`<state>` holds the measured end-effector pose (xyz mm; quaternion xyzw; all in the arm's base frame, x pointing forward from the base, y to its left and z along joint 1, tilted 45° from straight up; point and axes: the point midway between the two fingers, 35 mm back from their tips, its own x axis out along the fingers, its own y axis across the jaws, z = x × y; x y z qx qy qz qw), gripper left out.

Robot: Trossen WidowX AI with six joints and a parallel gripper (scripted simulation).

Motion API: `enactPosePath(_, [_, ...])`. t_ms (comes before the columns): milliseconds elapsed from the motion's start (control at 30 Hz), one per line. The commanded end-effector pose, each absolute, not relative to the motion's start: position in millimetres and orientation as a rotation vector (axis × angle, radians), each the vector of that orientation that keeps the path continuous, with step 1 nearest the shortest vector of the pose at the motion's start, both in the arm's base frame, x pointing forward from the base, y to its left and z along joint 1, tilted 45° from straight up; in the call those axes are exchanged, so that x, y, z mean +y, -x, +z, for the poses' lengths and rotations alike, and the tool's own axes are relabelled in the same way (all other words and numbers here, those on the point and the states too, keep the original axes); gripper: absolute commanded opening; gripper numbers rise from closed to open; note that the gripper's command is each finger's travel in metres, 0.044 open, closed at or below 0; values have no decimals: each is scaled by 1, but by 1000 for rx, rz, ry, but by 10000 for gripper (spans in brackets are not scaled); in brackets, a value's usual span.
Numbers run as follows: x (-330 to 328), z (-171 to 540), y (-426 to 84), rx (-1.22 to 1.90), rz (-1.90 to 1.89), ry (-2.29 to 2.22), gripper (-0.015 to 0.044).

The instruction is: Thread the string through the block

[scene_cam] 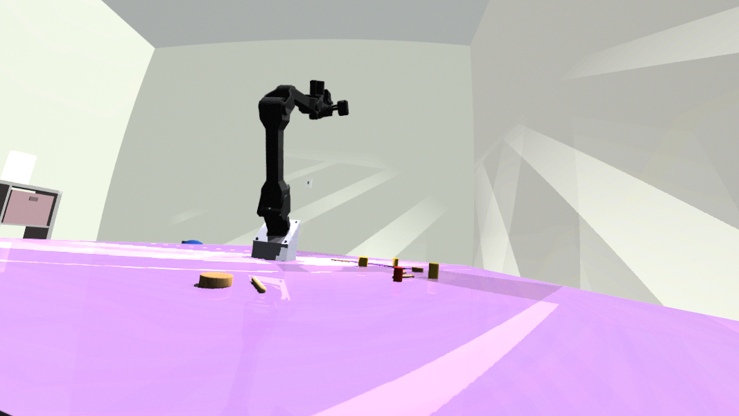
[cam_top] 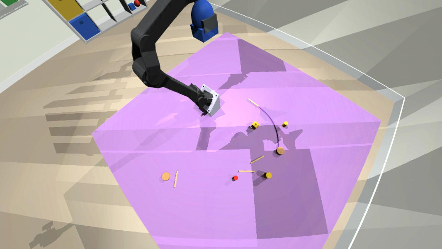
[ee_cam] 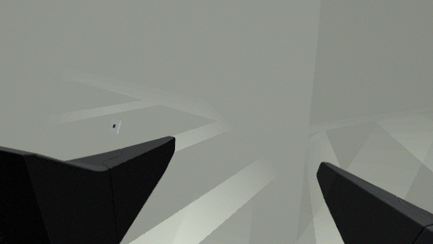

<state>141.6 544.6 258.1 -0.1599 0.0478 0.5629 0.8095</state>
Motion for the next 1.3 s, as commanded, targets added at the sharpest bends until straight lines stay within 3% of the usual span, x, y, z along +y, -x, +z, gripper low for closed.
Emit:
enactPosePath(0, [522, 211, -190, 193, 1092, 499, 440])
enactPosePath(367, [413, 91, -297, 495, 836, 981, 440])
enactPosePath(667, [288, 15, -340, 839, 713, 1335, 440])
enactPosePath(967, [146, -36, -334, 1289, 723, 1636, 440])
enactPosePath(1267, [22, -53, -284, 1793, 949, 1794, 440])
